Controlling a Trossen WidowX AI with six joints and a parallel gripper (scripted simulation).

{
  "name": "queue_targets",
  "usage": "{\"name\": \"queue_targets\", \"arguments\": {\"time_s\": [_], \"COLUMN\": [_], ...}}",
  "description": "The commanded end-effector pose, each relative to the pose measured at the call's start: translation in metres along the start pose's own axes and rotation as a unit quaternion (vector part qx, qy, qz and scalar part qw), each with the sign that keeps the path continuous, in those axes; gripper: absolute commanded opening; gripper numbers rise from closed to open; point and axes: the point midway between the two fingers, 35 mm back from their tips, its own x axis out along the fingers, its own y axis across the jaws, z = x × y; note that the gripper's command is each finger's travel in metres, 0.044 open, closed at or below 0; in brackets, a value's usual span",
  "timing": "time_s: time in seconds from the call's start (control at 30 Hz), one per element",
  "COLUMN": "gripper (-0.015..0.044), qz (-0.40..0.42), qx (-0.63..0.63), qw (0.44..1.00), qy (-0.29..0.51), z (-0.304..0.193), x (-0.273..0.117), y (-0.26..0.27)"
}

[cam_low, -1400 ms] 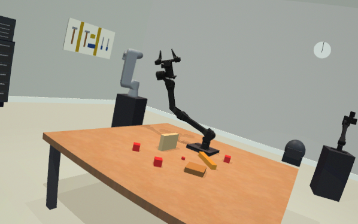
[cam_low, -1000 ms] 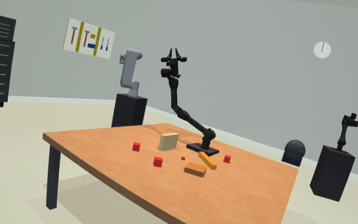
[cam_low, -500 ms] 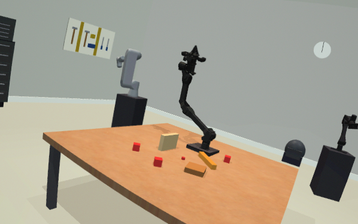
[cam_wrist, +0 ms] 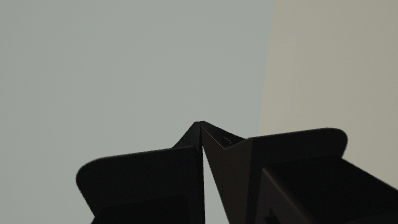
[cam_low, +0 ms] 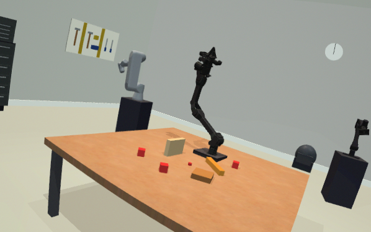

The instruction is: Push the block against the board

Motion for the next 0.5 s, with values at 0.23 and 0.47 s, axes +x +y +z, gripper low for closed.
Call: {"name": "queue_targets", "arguments": {"time_s": [0.23, 0.47], "gripper": [0.0, 0.0], "qz": [-0.088, -0.127], "qx": [-0.125, -0.177], "qw": [0.988, 0.975], "qy": [-0.025, -0.045], "z": [-0.024, -0.029], "x": [0.02, 0.032], "y": [-0.077, -0.126]}}
